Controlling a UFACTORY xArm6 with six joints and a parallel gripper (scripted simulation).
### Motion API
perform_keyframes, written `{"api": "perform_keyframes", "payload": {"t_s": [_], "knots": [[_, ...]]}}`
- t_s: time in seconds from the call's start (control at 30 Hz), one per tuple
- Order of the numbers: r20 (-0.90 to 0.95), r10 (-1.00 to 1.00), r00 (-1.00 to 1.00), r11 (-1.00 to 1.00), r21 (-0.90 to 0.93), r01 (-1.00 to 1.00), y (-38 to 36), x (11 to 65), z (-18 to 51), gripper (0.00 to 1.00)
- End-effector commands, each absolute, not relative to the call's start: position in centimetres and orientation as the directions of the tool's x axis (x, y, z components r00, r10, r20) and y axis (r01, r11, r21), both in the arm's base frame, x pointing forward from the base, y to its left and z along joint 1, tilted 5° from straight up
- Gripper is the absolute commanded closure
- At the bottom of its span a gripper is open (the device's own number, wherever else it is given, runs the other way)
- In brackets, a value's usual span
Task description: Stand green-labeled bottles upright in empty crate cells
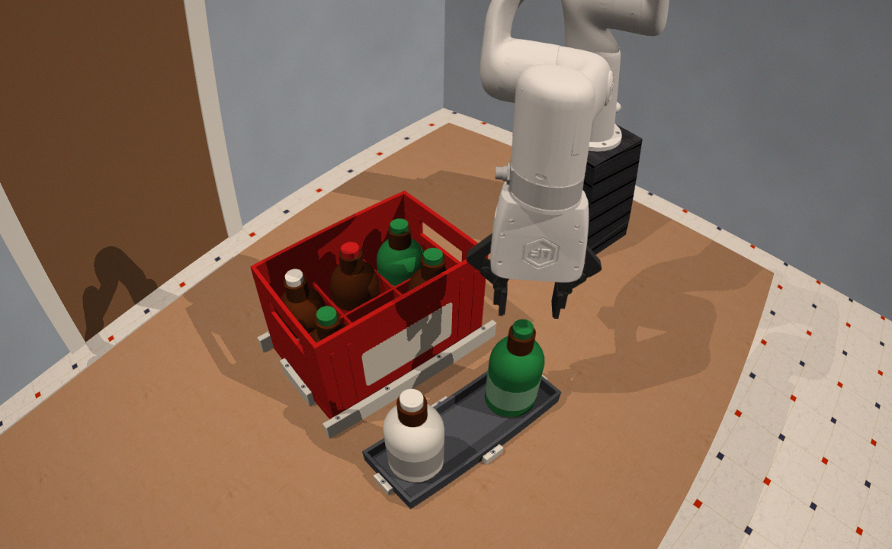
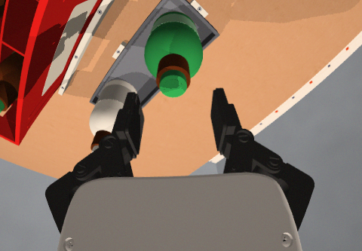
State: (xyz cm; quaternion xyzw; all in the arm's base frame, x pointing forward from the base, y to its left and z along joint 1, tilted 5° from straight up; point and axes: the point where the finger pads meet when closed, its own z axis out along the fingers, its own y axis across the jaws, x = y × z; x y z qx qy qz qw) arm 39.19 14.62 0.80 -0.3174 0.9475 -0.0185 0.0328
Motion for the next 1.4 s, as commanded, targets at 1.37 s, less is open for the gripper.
{"api": "perform_keyframes", "payload": {"t_s": [1.37], "knots": [[-0.054,-0.603,-0.796,0.798,-0.057,-0.6,14.72,39.55,0.01,0.35]]}}
